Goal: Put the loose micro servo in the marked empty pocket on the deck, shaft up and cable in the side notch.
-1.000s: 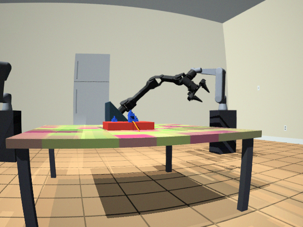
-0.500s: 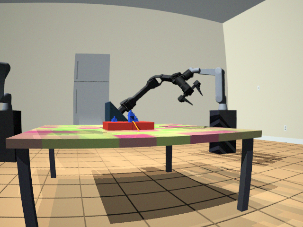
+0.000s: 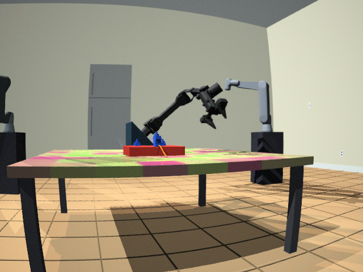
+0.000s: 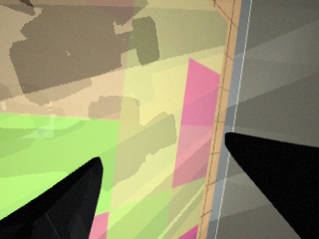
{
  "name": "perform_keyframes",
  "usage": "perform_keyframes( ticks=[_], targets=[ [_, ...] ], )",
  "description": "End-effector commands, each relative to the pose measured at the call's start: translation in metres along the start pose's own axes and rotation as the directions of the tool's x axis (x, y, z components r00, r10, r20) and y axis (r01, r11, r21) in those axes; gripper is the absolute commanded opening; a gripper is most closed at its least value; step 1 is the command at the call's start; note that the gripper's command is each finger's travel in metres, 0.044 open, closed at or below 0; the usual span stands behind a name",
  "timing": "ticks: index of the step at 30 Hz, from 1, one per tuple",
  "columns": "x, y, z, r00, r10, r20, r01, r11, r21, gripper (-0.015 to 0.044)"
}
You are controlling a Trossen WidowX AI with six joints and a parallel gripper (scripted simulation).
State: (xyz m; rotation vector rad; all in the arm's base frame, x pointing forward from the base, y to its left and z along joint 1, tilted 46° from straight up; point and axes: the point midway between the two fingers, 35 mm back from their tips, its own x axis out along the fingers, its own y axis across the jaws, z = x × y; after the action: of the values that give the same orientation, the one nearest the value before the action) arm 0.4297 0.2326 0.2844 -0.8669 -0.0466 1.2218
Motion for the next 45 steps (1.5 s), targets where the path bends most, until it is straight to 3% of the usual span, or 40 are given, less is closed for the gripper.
perform_keyframes(
  ticks=[1, 10, 20, 33, 45],
  targets=[
    [-0.002, 0.012, -0.034, 0.997, 0.045, -0.061, -0.036, 0.989, 0.146, 0.044],
    [-0.014, 0.038, -0.089, 0.979, 0.14, -0.146, -0.067, 0.906, 0.419, 0.044],
    [-0.033, 0.072, -0.14, 0.946, 0.254, -0.2, -0.05, 0.725, 0.687, 0.044],
    [-0.064, 0.12, -0.189, 0.895, 0.399, -0.201, 0.037, 0.381, 0.924, 0.044],
    [-0.094, 0.163, -0.217, 0.85, 0.51, -0.135, 0.152, 0.009, 0.988, 0.044]
  ],
)
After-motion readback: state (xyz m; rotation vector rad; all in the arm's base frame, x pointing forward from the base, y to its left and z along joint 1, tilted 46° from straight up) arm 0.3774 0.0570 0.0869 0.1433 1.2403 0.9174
